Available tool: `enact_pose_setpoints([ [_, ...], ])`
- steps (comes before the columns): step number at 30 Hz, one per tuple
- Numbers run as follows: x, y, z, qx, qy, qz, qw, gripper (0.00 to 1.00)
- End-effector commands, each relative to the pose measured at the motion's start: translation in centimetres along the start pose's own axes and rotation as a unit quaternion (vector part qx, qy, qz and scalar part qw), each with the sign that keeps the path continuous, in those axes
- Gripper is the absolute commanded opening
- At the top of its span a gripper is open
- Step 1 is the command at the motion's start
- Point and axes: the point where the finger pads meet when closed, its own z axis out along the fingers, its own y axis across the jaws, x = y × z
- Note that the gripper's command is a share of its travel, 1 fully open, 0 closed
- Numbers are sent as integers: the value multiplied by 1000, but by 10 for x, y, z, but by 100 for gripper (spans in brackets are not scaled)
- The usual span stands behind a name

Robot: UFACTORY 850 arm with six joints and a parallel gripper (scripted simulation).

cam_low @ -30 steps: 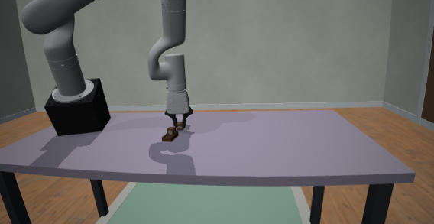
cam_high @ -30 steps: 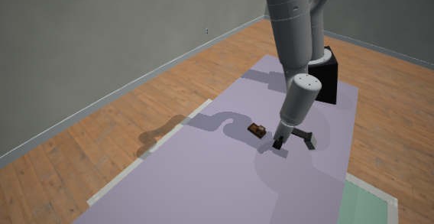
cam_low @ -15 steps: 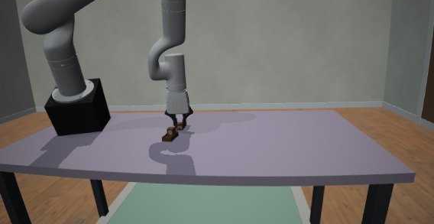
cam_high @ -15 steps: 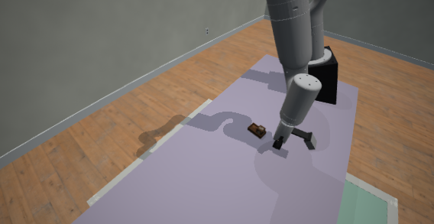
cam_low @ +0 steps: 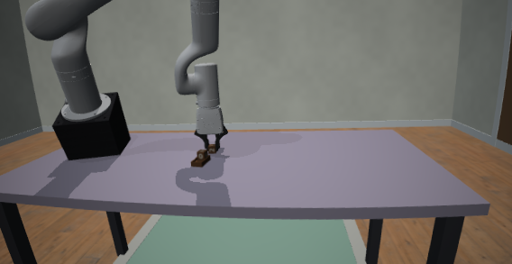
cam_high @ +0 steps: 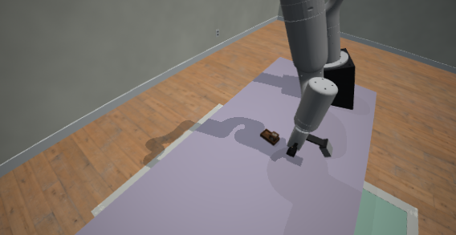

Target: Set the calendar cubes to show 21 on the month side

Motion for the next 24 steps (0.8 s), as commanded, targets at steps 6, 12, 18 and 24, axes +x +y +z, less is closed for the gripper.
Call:
enact_pose_setpoints([
  [6,0,1,0,-1,0,0,1000,31],
  [12,0,1,0,-1,0,0,1000,39],
  [18,0,1,0,-1,0,0,1000,47],
  [24,0,1,0,-1,0,0,1000,47],
])
